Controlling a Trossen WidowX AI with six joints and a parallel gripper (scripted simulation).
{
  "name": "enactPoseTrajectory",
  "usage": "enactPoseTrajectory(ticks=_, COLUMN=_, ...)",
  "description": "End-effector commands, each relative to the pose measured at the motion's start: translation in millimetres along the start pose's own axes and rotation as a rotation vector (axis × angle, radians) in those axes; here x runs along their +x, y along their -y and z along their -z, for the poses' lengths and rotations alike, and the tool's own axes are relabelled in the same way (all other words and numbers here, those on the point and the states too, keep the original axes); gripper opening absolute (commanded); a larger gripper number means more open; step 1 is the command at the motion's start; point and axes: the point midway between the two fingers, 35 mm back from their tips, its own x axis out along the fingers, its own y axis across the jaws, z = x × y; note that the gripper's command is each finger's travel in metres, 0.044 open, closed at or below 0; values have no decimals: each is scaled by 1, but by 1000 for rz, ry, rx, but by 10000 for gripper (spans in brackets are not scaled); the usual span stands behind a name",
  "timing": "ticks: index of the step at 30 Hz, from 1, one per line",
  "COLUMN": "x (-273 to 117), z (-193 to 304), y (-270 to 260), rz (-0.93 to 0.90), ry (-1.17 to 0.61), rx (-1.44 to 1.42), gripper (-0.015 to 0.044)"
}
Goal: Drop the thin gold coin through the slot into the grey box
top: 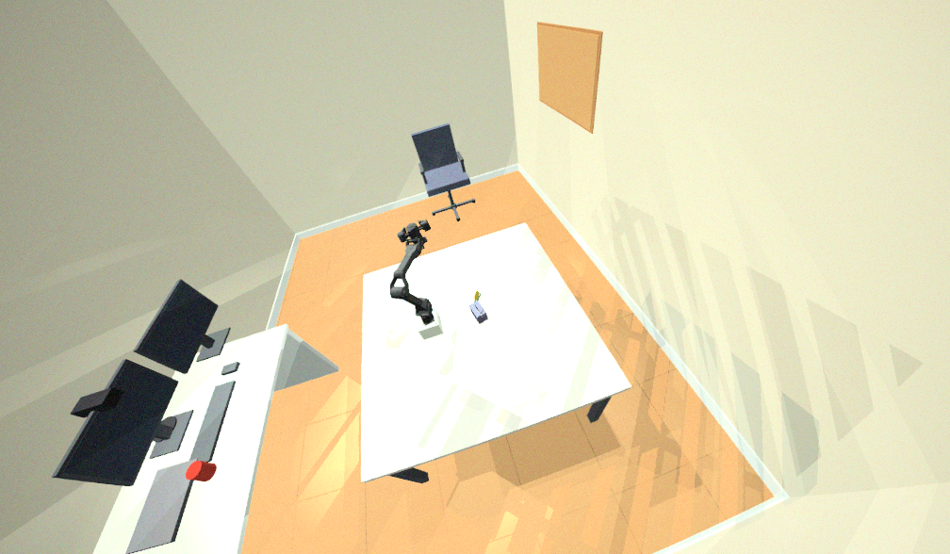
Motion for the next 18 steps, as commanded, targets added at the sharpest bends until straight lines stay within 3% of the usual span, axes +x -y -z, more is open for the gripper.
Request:
enactPoseTrajectory(ticks=1, x=0, z=-2, y=-2, rz=-5, ry=6, rx=-13, gripper=374)
enactPoseTrajectory(ticks=9, x=-12, z=-85, y=-79, rz=-122, ry=347, rx=-553, gripper=164)
enactPoseTrajectory(ticks=18, x=-49, z=-154, y=-134, rz=-26, ry=694, rx=-977, gripper=161)
